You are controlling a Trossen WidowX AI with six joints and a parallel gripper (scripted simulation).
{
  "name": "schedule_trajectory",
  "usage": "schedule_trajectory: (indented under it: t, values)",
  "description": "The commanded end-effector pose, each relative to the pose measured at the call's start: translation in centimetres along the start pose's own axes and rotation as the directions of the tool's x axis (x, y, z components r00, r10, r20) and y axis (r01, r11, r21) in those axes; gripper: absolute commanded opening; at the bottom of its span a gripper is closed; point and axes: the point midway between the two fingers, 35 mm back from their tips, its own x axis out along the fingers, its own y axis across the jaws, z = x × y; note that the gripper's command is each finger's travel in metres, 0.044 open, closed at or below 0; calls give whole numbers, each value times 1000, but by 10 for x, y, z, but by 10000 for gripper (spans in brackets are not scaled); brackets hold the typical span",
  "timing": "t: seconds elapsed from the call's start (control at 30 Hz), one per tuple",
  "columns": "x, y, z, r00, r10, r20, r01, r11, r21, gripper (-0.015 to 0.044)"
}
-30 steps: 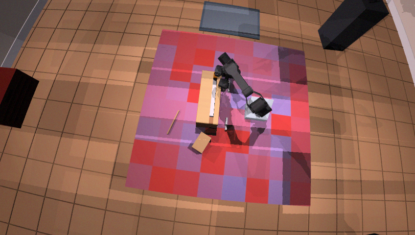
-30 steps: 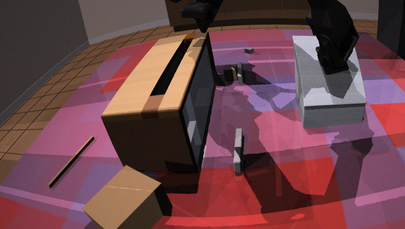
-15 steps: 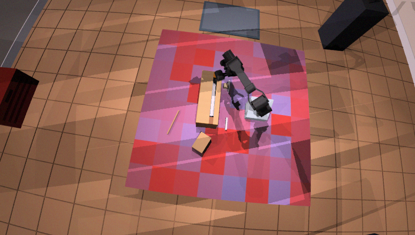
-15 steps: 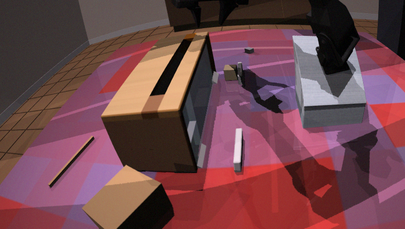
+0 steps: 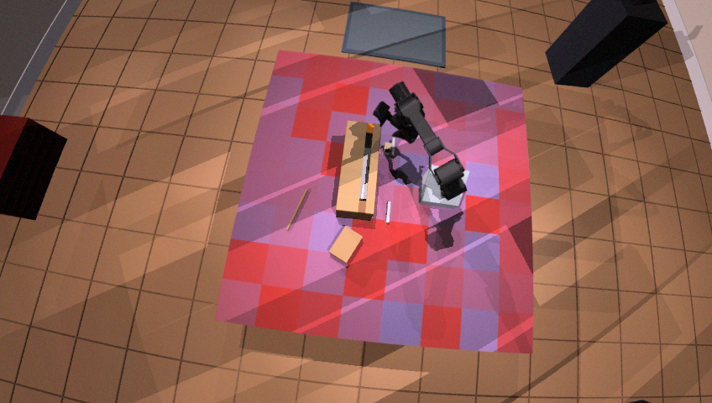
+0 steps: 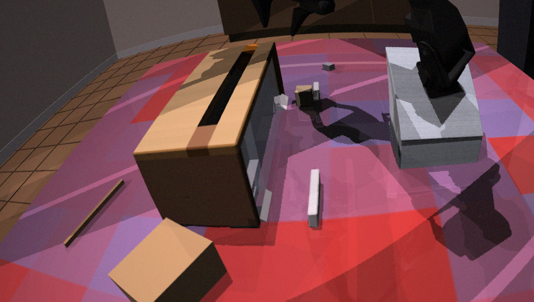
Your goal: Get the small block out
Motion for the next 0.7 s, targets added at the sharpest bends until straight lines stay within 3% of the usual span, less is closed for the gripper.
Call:
schedule_trajectory:
  t: [0.0, 0.17, 0.67]
  values:
    - [0, -11, 11, 994, 50, -101, 52, 590, 806, 285]
    - [-1, -12, 12, 991, 62, -115, 82, 391, 917, 285]
    - [-1, -12, 12, 991, 62, -115, 82, 391, 917, 285]
